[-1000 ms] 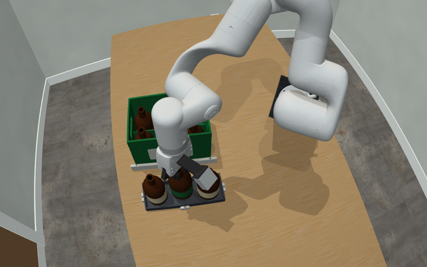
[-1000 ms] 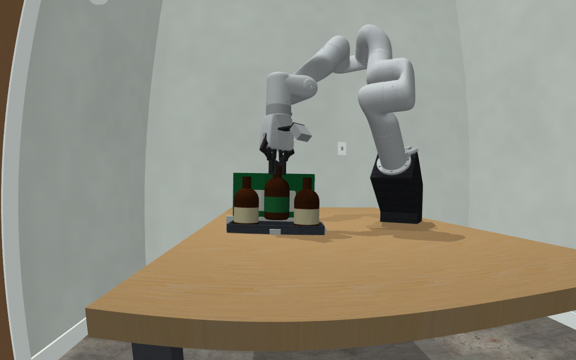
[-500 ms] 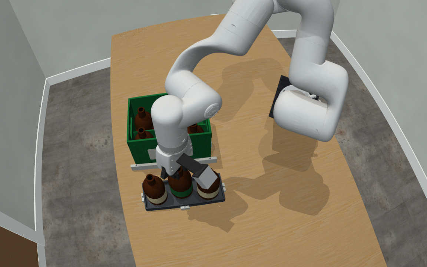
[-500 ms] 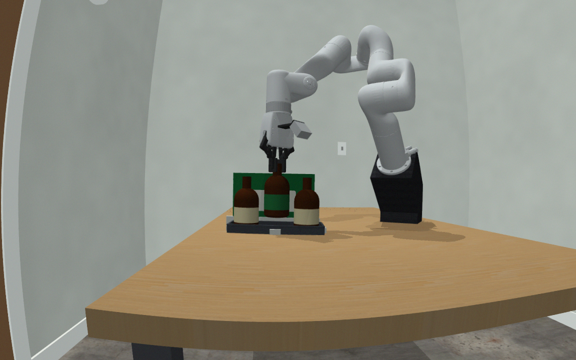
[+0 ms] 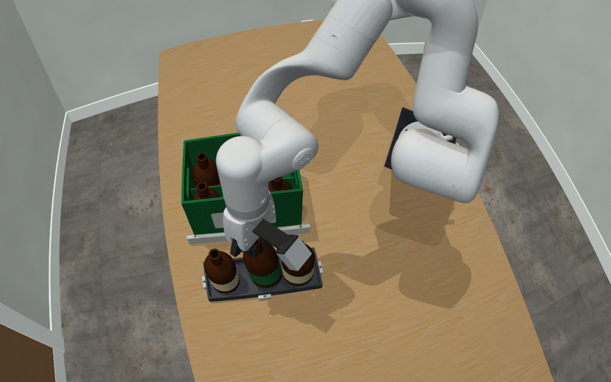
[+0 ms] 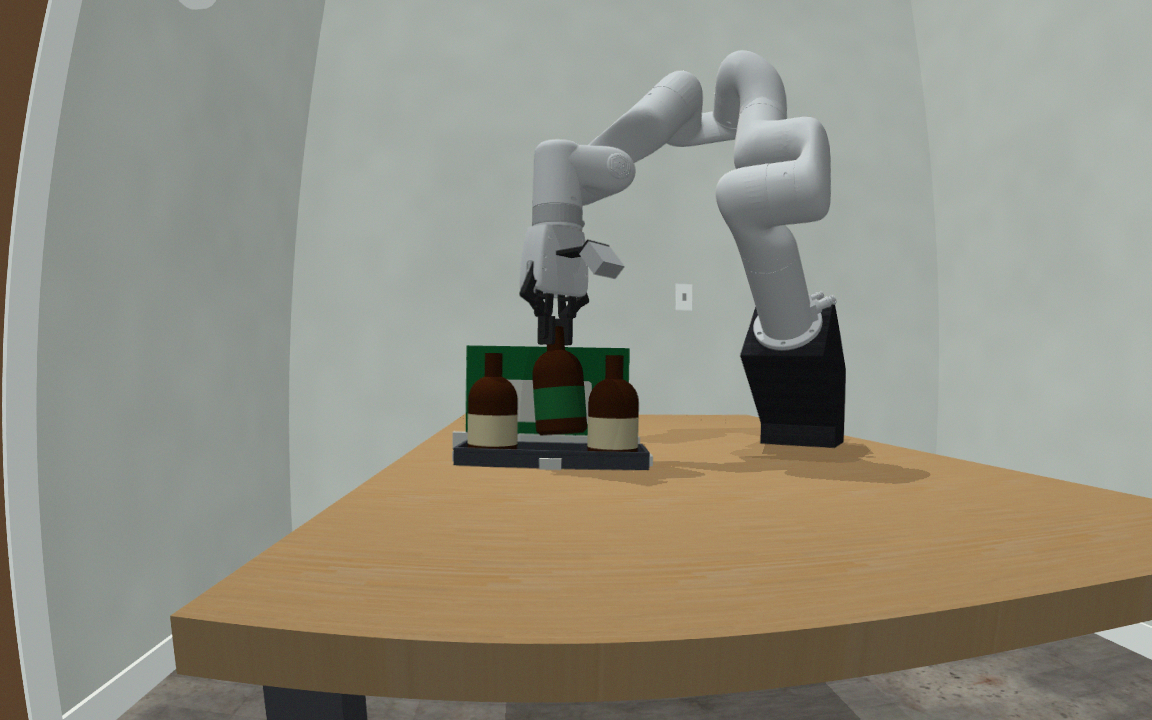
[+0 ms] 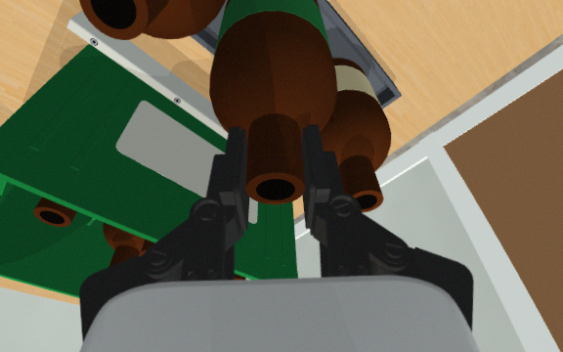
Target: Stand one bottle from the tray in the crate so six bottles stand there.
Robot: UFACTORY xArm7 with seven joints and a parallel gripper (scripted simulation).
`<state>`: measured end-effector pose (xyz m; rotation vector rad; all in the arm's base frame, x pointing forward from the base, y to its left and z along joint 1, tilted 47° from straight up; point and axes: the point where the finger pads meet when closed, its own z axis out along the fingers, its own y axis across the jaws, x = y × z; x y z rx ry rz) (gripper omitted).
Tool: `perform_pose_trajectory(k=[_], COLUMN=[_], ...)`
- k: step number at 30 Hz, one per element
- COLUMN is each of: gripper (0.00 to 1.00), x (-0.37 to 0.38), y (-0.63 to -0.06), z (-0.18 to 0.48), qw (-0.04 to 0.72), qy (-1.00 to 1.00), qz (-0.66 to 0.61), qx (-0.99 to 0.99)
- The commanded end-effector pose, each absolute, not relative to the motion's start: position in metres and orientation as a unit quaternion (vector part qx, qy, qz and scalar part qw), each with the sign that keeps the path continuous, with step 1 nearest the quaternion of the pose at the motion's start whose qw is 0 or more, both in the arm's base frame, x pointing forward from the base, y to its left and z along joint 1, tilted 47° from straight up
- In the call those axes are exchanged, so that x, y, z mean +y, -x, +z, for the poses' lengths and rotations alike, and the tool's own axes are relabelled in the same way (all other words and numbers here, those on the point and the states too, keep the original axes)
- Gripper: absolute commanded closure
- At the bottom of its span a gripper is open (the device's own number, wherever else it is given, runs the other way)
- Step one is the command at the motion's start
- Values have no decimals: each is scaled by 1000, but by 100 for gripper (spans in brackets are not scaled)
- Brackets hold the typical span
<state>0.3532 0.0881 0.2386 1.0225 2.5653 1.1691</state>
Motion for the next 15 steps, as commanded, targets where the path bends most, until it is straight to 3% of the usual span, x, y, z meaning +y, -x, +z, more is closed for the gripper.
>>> perform_pose_trajectory(k=[1, 15], gripper=[100, 100], x=[87, 85], y=[-355, -353], z=[240, 242], qw=[73, 73], qy=[-341, -341], qz=[389, 389], qx=[852, 852])
